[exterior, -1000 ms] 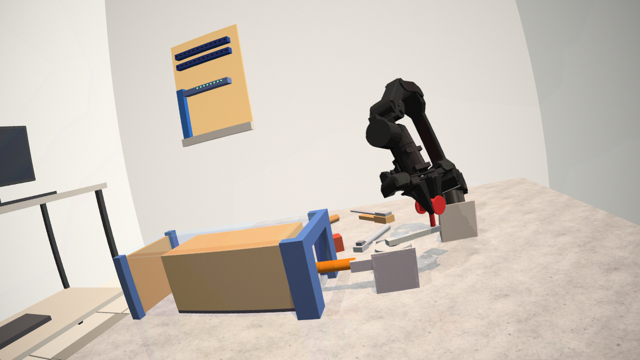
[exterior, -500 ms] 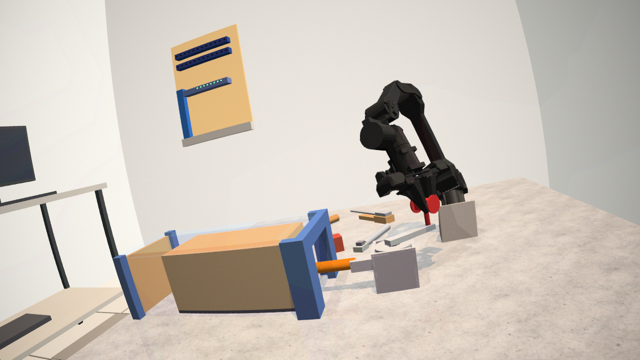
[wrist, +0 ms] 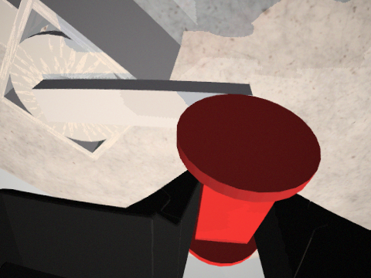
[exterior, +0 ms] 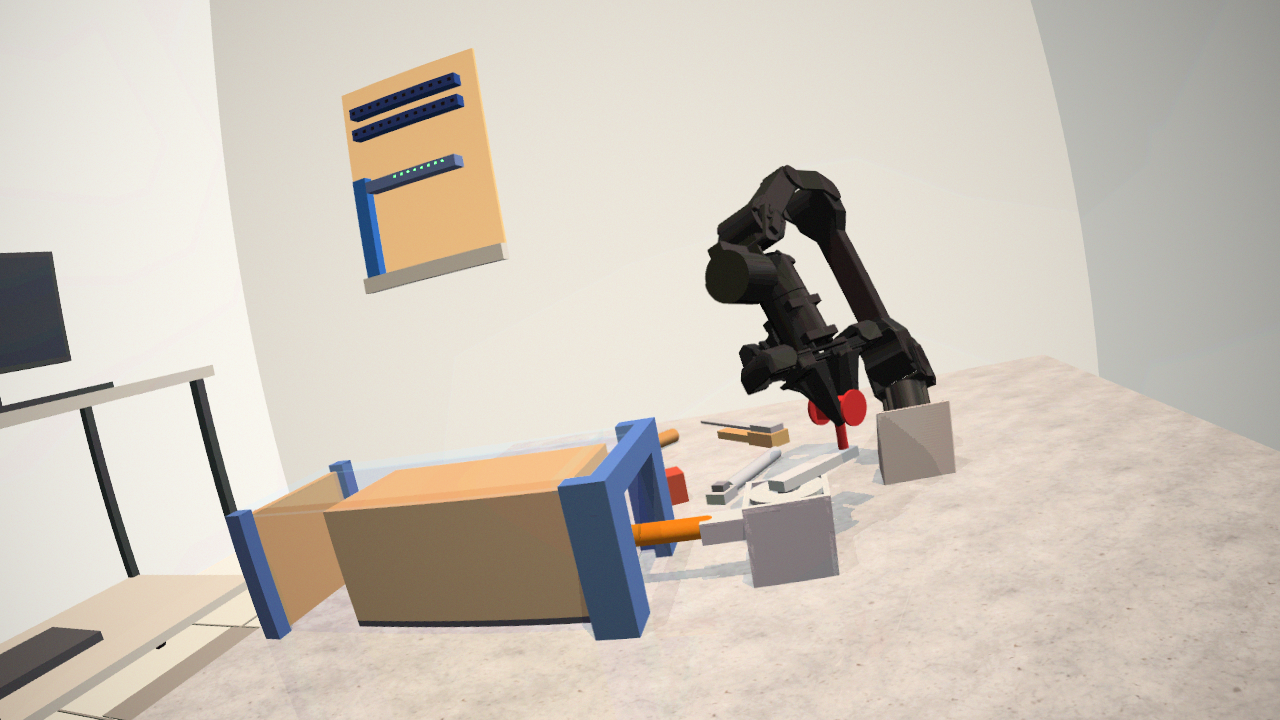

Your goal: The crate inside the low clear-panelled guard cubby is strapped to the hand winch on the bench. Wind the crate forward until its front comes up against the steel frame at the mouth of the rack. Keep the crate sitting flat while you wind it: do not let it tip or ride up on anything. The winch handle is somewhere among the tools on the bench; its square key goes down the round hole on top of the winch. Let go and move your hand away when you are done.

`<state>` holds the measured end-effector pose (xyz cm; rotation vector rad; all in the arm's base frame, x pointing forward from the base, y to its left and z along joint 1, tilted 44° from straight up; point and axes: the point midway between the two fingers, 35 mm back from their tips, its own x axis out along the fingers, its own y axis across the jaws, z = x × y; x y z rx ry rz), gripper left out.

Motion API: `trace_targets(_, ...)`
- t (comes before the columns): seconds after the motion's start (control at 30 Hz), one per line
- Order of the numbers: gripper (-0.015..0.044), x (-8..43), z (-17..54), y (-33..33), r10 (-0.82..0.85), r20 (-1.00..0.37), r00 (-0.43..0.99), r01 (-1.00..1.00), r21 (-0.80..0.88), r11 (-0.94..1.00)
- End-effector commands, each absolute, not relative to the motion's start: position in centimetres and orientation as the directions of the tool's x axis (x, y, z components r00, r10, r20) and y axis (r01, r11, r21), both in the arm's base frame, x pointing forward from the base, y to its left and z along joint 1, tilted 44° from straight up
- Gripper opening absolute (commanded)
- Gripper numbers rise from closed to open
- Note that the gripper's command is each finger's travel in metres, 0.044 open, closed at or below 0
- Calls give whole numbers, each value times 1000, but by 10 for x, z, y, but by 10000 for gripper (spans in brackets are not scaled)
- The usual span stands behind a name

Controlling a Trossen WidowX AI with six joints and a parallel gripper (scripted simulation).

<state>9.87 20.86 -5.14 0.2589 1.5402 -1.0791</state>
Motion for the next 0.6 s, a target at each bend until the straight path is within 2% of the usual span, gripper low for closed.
trace_targets(0.0, 0, 114, -47, 199, -413, -870, -269, 698, -472, 538)
trace_targets(0.57, 0, 138, -40, 193, -414, -870, -268, 699, -471, 538)
